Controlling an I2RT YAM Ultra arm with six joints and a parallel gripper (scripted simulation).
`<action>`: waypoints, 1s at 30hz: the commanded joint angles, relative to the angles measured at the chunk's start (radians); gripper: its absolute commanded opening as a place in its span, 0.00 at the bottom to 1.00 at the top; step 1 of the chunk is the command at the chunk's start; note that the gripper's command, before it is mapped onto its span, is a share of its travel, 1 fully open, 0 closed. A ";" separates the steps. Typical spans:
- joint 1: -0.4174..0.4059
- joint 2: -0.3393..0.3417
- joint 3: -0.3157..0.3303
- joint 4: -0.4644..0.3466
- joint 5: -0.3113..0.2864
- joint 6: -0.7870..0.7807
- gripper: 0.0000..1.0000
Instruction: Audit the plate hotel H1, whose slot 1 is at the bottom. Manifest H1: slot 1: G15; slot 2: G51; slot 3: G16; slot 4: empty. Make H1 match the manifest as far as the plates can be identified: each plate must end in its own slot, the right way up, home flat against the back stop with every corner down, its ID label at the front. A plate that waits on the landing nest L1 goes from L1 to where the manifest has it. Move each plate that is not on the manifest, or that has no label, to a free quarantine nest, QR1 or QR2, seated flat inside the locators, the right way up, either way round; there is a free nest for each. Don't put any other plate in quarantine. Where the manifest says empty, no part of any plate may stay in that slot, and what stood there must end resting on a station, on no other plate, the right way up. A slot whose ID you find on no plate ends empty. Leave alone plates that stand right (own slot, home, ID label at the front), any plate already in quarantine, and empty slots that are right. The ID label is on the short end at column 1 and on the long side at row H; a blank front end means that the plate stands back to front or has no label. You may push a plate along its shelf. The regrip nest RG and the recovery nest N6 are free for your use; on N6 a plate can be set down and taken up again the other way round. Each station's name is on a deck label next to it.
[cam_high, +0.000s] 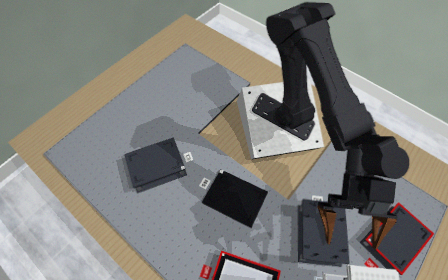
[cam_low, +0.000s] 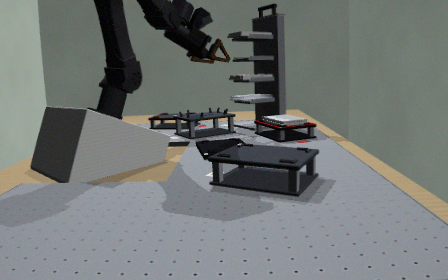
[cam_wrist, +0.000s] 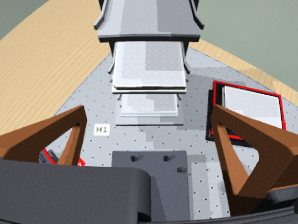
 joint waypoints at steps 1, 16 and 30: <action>0.000 -0.004 0.007 0.004 0.000 -0.001 1.00; 0.000 -0.004 0.007 0.004 0.000 -0.001 1.00; 0.067 -0.077 -0.043 -0.028 0.067 0.012 1.00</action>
